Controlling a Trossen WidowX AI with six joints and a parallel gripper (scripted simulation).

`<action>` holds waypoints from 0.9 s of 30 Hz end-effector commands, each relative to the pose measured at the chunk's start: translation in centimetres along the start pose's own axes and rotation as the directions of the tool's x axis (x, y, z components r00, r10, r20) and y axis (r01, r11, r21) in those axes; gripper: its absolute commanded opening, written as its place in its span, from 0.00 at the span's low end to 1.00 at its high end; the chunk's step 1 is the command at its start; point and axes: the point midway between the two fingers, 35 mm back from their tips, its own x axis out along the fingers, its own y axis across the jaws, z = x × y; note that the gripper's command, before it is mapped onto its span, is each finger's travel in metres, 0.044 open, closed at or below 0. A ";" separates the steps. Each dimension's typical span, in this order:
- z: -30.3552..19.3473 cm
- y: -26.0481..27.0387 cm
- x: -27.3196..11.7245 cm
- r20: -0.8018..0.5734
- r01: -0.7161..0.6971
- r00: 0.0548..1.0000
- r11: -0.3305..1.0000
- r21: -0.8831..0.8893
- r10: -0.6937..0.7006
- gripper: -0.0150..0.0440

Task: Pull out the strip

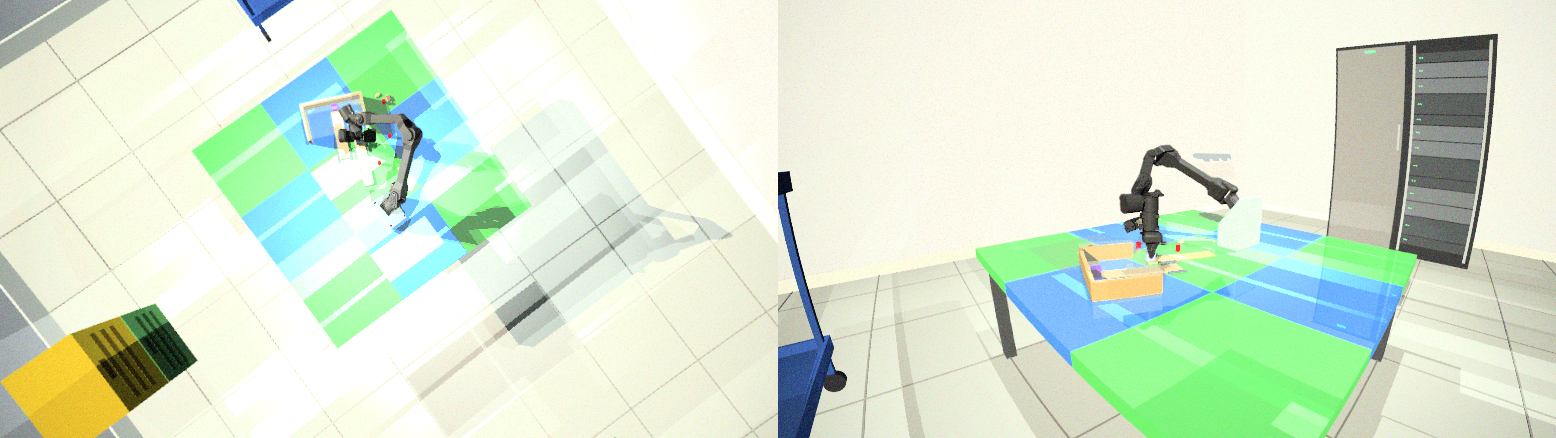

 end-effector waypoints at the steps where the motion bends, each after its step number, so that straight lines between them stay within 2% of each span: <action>1: -0.2 -0.1 0.9 -0.004 0.006 1.000 1.000 -0.009 -0.006 0.68; 7: -0.2 -0.1 1.0 -0.004 0.006 1.000 1.000 -0.009 -0.006 0.68; 11: -0.1 -0.1 0.8 -0.003 0.003 1.000 1.000 -0.002 -0.003 0.50; 18: -0.1 -0.1 0.8 -0.003 0.003 1.000 1.000 -0.002 -0.003 0.42; 22: -0.2 0.1 0.6 -0.002 -0.011 1.000 1.000 0.006 0.011 0.25; 27: -2.1 -0.4 -1.1 -0.005 -0.013 1.000 1.000 0.003 0.013 0.25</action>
